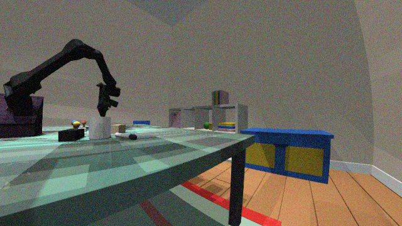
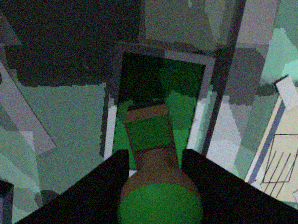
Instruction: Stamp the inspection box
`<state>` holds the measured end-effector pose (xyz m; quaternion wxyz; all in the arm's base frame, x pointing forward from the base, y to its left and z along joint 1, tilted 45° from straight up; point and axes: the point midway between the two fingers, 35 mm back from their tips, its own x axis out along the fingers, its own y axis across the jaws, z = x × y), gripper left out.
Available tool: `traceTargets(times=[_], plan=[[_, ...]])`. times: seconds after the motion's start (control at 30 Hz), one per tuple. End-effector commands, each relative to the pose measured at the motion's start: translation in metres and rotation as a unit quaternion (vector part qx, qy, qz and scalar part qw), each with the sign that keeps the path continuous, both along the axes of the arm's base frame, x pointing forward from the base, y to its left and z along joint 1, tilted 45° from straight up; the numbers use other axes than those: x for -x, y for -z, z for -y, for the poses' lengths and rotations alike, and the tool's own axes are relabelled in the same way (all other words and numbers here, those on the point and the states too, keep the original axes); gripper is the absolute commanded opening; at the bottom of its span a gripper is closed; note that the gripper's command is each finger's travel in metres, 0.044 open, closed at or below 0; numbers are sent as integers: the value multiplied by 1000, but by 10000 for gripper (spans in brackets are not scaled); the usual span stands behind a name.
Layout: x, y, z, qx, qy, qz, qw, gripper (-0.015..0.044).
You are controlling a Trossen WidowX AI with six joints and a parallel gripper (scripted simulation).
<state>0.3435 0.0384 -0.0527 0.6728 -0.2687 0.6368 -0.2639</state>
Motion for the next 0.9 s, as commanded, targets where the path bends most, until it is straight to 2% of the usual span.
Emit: traceTargets(times=[0.0,0.87], plan=[[0,2,3,2,-2,-2,1000,0],[0,14,15,2,-1,-1,1000,0]])
